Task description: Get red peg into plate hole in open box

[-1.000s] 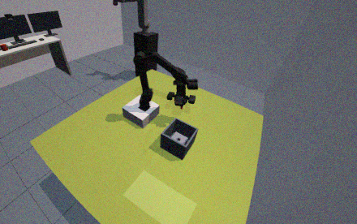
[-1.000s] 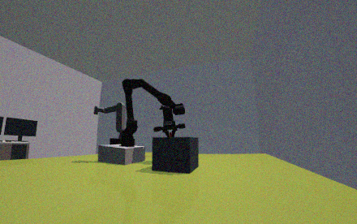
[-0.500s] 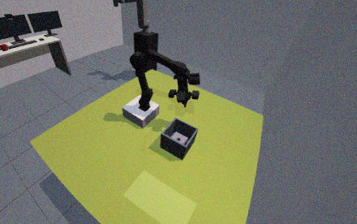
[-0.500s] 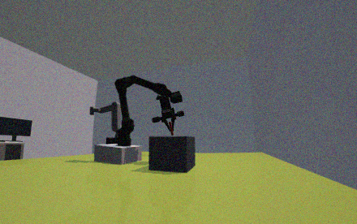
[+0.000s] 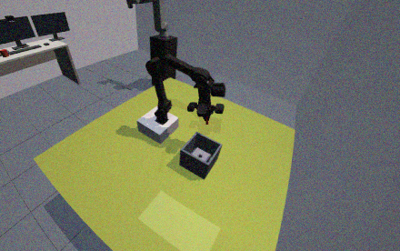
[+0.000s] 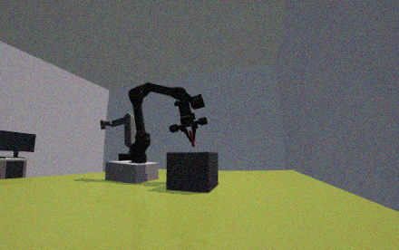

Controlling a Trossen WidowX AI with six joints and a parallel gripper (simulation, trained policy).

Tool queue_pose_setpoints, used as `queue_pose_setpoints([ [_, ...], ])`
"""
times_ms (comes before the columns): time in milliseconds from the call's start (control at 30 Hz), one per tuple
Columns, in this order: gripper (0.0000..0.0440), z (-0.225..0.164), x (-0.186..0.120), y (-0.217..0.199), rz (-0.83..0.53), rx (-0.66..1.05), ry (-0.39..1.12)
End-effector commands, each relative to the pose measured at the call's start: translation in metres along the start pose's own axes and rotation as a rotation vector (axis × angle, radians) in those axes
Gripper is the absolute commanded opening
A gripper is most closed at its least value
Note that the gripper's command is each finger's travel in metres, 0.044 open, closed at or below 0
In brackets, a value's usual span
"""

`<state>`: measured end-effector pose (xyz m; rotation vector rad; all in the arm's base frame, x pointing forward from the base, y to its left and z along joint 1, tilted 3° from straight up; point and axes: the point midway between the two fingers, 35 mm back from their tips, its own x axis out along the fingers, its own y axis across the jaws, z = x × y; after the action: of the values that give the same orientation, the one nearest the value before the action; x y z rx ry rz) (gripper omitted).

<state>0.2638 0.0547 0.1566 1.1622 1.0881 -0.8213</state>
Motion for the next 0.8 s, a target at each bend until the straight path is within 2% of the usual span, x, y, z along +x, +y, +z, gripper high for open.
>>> queue_pose_setpoints([
  [0,0.0,0.015,-0.002,0.003,-0.005,0.006,-0.026],
  [767,0.0,0.076,0.01,0.003,-0.089,0.042,-0.066],
])
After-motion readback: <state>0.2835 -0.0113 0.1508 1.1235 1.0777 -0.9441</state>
